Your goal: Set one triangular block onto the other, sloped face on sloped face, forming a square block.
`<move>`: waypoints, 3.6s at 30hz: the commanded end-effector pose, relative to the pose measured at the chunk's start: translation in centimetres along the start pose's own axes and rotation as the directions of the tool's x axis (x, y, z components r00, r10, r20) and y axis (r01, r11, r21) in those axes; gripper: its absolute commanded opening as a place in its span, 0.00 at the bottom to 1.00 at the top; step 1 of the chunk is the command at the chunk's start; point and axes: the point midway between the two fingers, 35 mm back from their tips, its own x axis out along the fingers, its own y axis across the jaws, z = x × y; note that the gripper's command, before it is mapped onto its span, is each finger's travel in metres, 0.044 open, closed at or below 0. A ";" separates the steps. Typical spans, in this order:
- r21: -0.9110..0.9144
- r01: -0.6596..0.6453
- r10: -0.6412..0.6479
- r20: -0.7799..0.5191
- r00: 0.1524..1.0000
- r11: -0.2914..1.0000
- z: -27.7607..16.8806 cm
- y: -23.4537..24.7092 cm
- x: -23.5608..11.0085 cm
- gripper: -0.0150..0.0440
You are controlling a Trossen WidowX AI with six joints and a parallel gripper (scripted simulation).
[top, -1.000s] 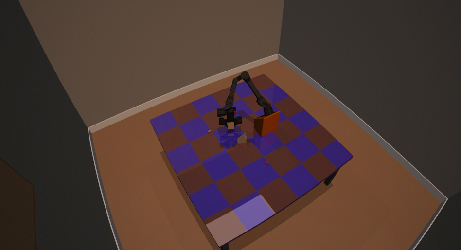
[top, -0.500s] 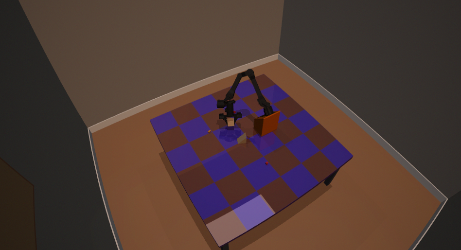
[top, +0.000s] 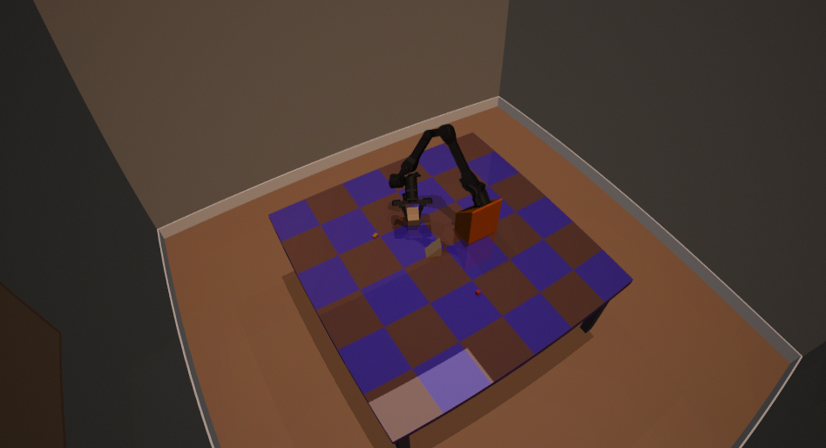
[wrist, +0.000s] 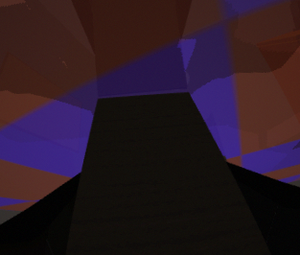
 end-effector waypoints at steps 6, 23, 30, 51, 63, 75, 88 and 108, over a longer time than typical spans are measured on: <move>-0.001 0.001 -0.001 -0.052 0.999 1.000 0.3 0.0 -0.2 0.43; -0.001 0.001 -0.001 -0.052 0.999 1.000 0.3 0.0 -0.2 1.00; -0.001 0.001 -0.001 -0.052 0.999 1.000 -0.4 0.2 -0.9 1.00; -0.012 -0.005 0.005 -0.015 1.000 1.000 5.1 0.2 -10.6 1.00; -0.018 -0.002 0.002 -0.018 1.000 1.000 5.3 0.3 -2.9 1.00; -0.011 -0.002 0.002 -0.018 1.000 1.000 4.9 0.1 -0.3 1.00; -0.012 -0.006 0.006 -0.023 1.000 1.000 5.0 0.1 -0.4 0.65; -0.011 -0.007 0.006 -0.024 1.000 1.000 1.2 0.5 -4.4 0.25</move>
